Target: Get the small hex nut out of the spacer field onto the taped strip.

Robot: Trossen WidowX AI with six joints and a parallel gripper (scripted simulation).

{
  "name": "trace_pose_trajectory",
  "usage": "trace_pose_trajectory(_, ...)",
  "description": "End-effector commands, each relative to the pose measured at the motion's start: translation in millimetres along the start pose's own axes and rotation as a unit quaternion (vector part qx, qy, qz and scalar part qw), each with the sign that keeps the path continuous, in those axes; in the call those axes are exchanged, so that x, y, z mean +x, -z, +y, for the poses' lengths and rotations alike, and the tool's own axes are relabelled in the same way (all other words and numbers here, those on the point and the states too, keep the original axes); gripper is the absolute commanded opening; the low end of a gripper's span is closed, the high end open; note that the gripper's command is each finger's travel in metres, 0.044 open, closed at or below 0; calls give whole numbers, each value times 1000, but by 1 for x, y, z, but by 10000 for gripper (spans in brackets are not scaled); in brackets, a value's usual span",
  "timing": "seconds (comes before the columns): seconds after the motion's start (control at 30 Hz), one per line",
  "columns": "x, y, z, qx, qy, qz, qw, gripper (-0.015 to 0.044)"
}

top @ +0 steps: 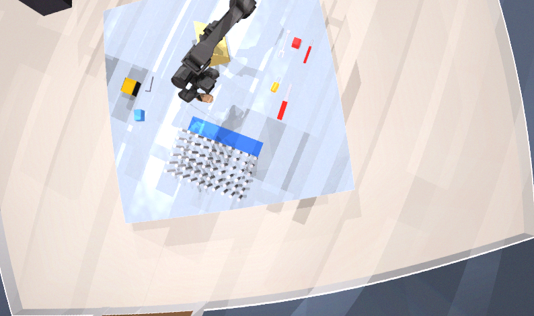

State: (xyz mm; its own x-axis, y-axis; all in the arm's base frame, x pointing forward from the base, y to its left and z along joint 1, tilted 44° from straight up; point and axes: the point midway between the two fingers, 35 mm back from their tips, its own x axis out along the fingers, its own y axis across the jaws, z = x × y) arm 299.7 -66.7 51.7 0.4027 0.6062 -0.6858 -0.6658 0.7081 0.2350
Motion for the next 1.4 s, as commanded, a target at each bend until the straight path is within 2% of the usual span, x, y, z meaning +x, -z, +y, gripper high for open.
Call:
trace_pose_trajectory(0.0,-1,-6,7,-87,2,-5,996,0)
trace_pose_trajectory(0.33,0,-14,24,-258,1,-9,966,0)
trace_pose_trajectory(0.67,1,-21,42,-421,1,-13,907,0)
trace_pose_trajectory(1.0,2,-26,59,-571,2,-18,821,0)
trace_pose_trajectory(1.37,3,-30,78,-717,5,-24,697,0)
